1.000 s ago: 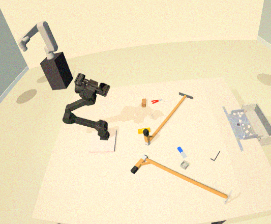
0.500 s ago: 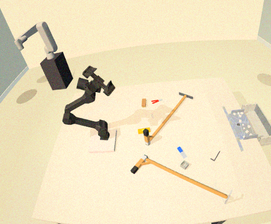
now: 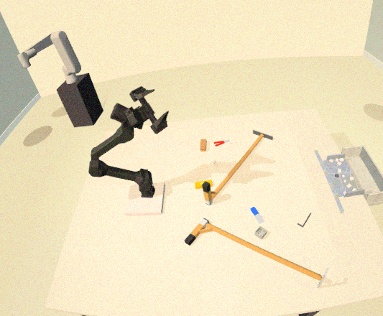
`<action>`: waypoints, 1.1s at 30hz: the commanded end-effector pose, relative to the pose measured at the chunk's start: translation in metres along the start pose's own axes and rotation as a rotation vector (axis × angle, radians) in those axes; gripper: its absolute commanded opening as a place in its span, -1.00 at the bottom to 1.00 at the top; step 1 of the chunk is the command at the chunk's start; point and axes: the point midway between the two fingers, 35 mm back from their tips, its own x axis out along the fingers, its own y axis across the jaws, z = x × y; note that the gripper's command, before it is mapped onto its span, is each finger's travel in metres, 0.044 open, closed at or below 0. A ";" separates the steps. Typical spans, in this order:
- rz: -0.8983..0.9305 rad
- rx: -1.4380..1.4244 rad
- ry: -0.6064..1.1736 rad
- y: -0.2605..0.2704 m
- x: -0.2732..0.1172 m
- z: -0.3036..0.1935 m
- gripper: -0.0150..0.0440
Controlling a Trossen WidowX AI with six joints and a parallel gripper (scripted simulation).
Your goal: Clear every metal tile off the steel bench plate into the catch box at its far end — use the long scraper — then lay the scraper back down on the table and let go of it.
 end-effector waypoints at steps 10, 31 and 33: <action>-0.059 -0.216 0.225 -0.008 0.001 -0.041 1.00; -0.068 -0.542 0.615 -0.022 -0.020 -0.101 1.00; -0.063 -0.572 0.653 -0.024 -0.024 -0.106 1.00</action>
